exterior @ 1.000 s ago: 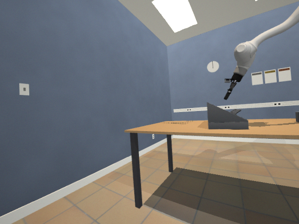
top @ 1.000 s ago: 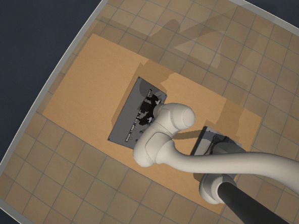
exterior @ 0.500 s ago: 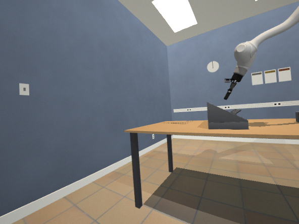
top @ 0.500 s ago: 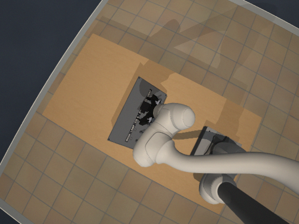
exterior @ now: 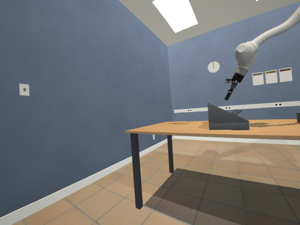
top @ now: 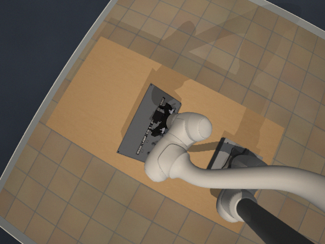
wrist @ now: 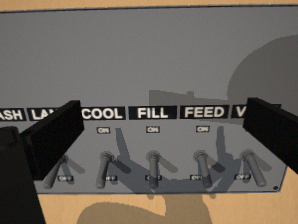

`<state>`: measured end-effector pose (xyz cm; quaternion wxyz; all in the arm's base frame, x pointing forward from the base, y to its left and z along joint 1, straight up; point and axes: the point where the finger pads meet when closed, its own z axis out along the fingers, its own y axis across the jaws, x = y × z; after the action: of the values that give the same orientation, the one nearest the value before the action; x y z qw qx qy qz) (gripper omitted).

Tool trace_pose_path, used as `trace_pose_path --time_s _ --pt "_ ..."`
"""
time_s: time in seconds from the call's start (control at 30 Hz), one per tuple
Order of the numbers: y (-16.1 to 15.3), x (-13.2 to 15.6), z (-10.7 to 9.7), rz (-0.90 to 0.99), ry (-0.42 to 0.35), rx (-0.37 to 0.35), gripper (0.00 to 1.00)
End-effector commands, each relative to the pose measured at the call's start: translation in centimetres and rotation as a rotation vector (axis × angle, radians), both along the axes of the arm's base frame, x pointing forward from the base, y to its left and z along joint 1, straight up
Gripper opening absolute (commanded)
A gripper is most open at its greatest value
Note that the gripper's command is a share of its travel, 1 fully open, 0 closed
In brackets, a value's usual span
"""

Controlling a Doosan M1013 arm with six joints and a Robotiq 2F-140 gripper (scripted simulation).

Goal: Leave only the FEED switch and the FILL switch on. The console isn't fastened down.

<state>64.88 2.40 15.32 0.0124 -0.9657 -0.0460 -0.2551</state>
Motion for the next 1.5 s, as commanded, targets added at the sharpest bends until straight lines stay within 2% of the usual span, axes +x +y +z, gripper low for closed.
trace_pose_path --time_s 0.0,0.53,1.2,1.47 --pt "0.0 0.1 0.1 0.000 -0.001 0.000 1.00" --pt "-0.5 0.1 0.1 0.000 -0.001 0.000 1.00" --pt "-6.2 0.6 0.1 0.000 -0.001 0.000 1.00" --pt "-7.2 0.7 0.1 0.000 -0.001 0.000 1.00"
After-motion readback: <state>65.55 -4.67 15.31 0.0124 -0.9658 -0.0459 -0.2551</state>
